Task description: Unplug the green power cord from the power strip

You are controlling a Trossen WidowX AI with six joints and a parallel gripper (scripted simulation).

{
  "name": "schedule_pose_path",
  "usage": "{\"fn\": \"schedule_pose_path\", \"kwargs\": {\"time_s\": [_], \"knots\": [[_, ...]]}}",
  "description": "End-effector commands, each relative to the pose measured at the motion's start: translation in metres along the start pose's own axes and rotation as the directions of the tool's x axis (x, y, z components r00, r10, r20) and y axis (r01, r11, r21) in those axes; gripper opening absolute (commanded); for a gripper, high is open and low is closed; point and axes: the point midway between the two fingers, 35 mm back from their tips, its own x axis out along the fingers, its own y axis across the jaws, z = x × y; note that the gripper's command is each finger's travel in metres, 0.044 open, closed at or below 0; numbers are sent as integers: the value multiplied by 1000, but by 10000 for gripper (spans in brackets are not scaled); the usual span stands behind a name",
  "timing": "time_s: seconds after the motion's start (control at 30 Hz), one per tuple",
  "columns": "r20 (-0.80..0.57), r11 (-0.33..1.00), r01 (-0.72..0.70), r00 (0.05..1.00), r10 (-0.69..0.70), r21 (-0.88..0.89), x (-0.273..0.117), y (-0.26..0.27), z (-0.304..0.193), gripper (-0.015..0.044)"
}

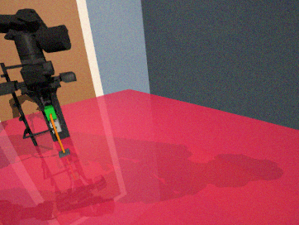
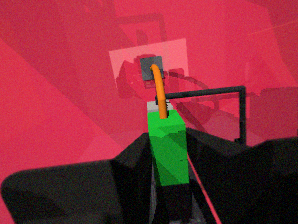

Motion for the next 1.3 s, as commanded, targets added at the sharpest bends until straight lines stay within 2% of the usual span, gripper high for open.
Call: {"fn": "schedule_pose_path", "kwargs": {"time_s": [0.0,0.1,1.27], "knots": [[0,1000,0,1000,0,1,-1,0,0,15],[0,1000,0,1000,0,1,-1,0,0,0],[6,1000,-4,1000,4,2,-5,0,54,0]]}}
